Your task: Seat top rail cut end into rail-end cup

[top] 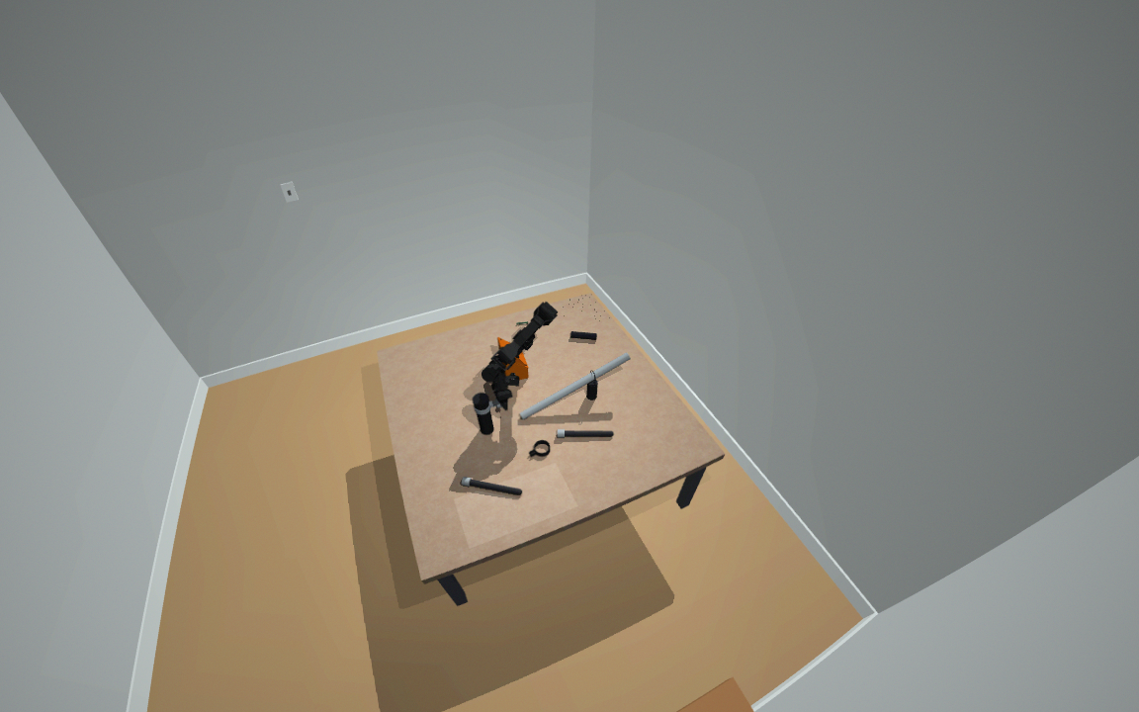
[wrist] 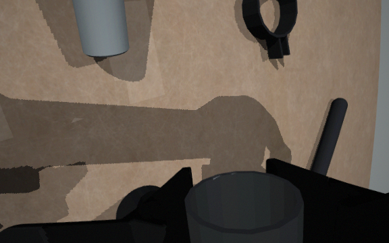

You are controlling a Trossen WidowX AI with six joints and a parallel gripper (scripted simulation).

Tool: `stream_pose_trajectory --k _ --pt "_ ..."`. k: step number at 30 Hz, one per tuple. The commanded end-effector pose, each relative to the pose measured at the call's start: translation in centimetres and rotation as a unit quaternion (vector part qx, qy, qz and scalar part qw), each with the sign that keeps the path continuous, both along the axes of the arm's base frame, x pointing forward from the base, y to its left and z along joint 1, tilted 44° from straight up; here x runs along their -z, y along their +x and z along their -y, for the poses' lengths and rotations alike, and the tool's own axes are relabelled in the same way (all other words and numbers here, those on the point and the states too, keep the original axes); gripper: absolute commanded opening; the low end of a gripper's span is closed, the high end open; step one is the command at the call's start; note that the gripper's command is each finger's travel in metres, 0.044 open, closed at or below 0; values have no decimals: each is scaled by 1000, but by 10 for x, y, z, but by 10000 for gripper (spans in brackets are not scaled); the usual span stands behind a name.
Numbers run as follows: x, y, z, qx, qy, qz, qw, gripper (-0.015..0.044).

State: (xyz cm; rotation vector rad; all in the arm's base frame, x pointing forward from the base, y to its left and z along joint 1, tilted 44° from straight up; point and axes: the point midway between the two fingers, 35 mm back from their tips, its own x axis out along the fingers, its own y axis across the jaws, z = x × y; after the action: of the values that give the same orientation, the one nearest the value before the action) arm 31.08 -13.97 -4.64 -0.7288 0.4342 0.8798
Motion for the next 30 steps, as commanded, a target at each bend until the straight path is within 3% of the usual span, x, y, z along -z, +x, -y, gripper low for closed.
stream_pose_trajectory --k 1,30 --pt "1 -3 0 -9 -2 8 1000 0" --pt "0 -5 0 -22 -2 21 1000 0"
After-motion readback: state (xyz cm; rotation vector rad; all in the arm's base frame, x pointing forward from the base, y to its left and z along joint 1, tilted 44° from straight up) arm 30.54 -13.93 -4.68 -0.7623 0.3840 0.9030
